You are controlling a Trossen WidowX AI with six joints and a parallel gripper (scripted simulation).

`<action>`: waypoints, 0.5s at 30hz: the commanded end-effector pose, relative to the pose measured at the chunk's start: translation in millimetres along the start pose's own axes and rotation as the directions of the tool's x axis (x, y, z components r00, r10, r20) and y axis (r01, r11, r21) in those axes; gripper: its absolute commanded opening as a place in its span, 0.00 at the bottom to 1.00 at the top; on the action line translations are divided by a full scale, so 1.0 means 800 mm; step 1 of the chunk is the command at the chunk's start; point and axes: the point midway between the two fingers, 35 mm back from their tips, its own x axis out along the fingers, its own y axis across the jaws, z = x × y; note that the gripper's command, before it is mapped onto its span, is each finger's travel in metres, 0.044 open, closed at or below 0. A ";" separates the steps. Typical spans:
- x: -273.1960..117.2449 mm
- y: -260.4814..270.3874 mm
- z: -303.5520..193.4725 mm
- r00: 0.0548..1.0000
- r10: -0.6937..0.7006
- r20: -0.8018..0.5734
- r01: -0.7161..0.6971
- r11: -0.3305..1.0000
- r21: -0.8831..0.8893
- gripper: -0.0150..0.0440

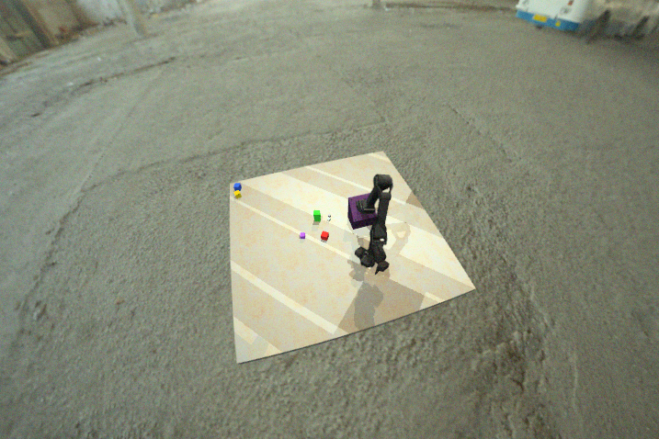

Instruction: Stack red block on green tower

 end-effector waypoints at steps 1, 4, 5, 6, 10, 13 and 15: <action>0.008 -0.024 0.012 0.998 -0.062 -0.019 0.062 0.998 0.015 1.00; 0.013 -0.050 0.021 0.992 -0.119 -0.040 0.120 0.992 0.038 1.00; 0.014 -0.059 0.024 0.990 -0.137 -0.047 0.139 0.989 0.047 1.00; 0.015 -0.068 0.026 0.987 -0.154 -0.055 0.157 0.986 0.056 1.00; 0.017 -0.103 0.037 0.972 -0.218 -0.087 0.226 0.970 0.095 1.00; 0.016 -0.129 0.043 0.959 -0.259 -0.113 0.272 0.954 0.128 1.00; 0.014 -0.147 0.047 0.950 -0.282 -0.132 0.301 0.941 0.153 1.00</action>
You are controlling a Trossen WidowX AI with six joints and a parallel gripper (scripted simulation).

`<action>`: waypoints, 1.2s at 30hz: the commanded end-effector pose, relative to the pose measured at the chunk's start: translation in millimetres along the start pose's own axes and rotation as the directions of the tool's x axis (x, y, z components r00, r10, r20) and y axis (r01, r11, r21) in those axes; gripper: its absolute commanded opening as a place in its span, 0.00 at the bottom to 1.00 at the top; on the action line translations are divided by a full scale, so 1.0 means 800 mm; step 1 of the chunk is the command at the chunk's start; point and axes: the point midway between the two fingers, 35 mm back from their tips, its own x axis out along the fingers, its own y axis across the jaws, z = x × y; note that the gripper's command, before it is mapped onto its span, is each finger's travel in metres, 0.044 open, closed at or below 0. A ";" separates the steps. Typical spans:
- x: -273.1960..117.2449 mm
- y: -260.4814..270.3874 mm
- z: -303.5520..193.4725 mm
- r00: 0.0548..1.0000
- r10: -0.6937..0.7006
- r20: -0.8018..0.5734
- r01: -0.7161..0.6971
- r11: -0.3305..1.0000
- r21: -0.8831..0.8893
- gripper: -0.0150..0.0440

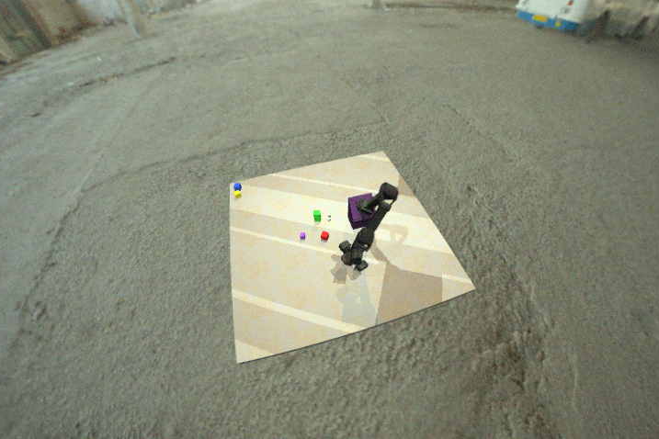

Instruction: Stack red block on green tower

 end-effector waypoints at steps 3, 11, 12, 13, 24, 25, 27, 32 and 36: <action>0.004 -0.040 0.018 0.998 -0.059 -0.037 0.062 0.995 0.074 1.00; 0.001 -0.103 0.036 0.989 -0.113 -0.091 0.130 0.967 0.218 1.00; 0.001 -0.111 0.038 0.988 -0.121 -0.099 0.141 0.962 0.232 1.00; 0.000 -0.120 0.039 0.986 -0.129 -0.107 0.152 0.957 0.247 1.00; -0.017 -0.205 0.042 0.970 -0.136 -0.203 0.214 0.872 0.440 1.00; -0.020 -0.212 0.042 0.969 -0.130 -0.210 0.215 0.861 0.460 1.00; -0.024 -0.225 0.040 0.968 -0.115 -0.224 0.216 0.838 0.501 1.00; -0.038 -0.255 0.036 0.967 -0.067 -0.244 0.206 0.771 0.602 1.00; -0.049 -0.277 0.032 0.969 -0.020 -0.244 0.186 0.708 0.681 1.00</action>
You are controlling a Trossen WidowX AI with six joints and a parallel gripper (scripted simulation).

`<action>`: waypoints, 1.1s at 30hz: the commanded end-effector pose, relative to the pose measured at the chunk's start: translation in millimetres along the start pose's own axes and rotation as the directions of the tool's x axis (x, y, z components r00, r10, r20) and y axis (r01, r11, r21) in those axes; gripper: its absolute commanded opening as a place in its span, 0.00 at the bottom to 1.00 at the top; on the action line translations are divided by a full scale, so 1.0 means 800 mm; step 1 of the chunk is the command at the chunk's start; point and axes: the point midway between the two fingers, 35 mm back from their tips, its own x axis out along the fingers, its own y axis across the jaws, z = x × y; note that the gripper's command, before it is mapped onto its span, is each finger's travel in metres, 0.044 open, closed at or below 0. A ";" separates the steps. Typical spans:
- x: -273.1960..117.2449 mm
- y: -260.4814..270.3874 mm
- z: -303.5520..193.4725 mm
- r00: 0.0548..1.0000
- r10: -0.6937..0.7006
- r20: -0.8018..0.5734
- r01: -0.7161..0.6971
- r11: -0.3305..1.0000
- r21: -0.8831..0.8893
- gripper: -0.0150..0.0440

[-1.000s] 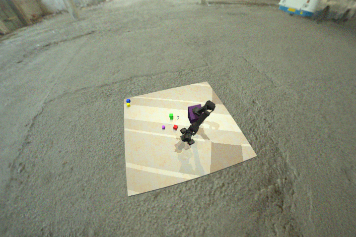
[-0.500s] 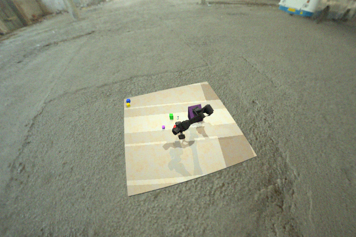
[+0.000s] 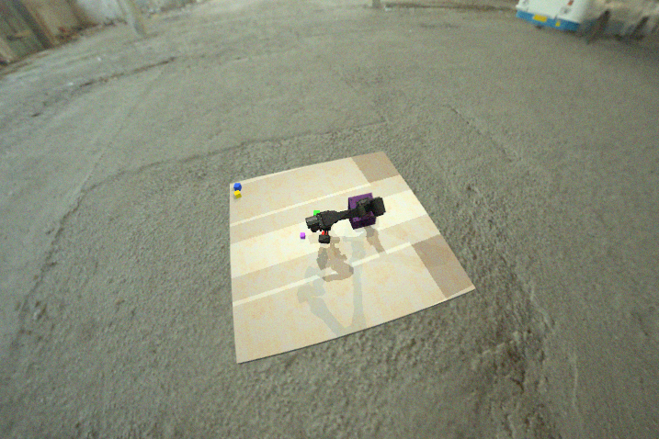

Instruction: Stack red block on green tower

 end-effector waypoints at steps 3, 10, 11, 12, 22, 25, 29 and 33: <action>-0.014 -0.025 0.014 0.998 0.060 -0.035 -0.056 0.991 0.123 1.00; -0.027 -0.047 0.023 0.991 0.127 -0.050 -0.112 0.966 0.233 1.00; -0.025 -0.047 0.023 0.991 0.127 -0.050 -0.112 0.966 0.233 1.00; -0.023 -0.046 0.023 0.991 0.127 -0.050 -0.112 0.966 0.233 1.00; 0.037 -0.038 0.020 0.990 0.128 -0.050 -0.113 0.966 0.233 1.00; 0.038 -0.038 0.020 0.990 0.129 -0.050 -0.114 0.966 0.233 1.00; 0.041 -0.038 0.020 0.990 0.128 -0.050 -0.113 0.966 0.233 1.00; 0.049 -0.037 0.020 0.991 0.128 -0.050 -0.113 0.966 0.233 1.00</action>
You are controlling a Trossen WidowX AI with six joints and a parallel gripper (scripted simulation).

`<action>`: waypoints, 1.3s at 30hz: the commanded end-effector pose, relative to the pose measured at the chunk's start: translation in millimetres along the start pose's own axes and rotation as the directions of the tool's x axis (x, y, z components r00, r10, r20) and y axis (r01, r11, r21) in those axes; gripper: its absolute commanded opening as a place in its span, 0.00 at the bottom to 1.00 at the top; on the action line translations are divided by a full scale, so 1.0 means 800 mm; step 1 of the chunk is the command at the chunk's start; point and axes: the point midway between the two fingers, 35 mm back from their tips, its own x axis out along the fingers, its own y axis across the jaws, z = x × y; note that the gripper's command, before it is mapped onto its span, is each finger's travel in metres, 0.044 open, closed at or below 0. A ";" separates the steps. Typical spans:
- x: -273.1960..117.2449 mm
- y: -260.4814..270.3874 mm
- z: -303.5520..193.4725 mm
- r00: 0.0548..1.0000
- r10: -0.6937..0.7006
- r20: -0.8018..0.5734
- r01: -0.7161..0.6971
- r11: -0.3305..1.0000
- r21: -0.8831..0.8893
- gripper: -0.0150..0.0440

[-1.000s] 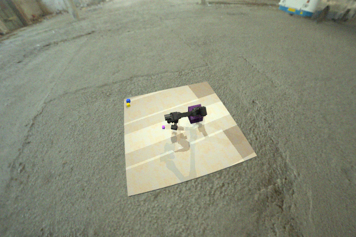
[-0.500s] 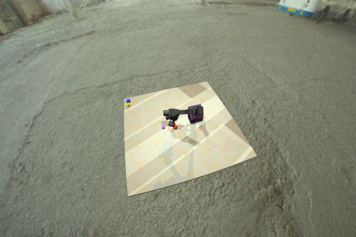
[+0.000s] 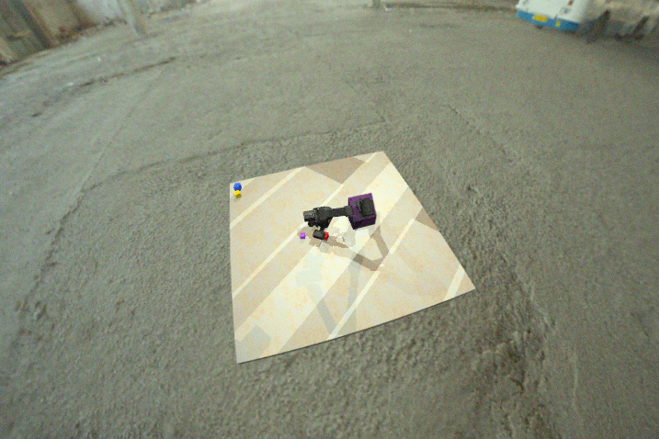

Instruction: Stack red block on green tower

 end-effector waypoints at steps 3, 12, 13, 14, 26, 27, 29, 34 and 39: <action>0.012 -0.002 -0.001 1.000 -0.001 -0.007 0.001 1.000 0.011 1.00; 0.031 -0.002 -0.002 1.000 0.000 -0.007 0.000 1.000 0.011 1.00; 0.033 -0.002 -0.002 1.000 0.000 -0.007 0.000 1.000 0.011 1.00; 0.035 -0.002 -0.002 1.000 0.000 -0.007 0.000 1.000 0.011 1.00; 0.052 -0.002 -0.004 1.000 0.001 -0.009 -0.001 1.000 0.012 1.00; 0.052 -0.002 -0.004 1.000 0.001 -0.009 -0.001 1.000 0.012 1.00; 0.052 -0.002 -0.004 1.000 0.001 -0.009 -0.001 1.000 0.012 1.00; 0.052 -0.002 -0.004 1.000 0.001 -0.009 -0.001 1.000 0.012 1.00; 0.052 -0.002 -0.004 1.000 0.001 -0.009 -0.001 1.000 0.012 0.91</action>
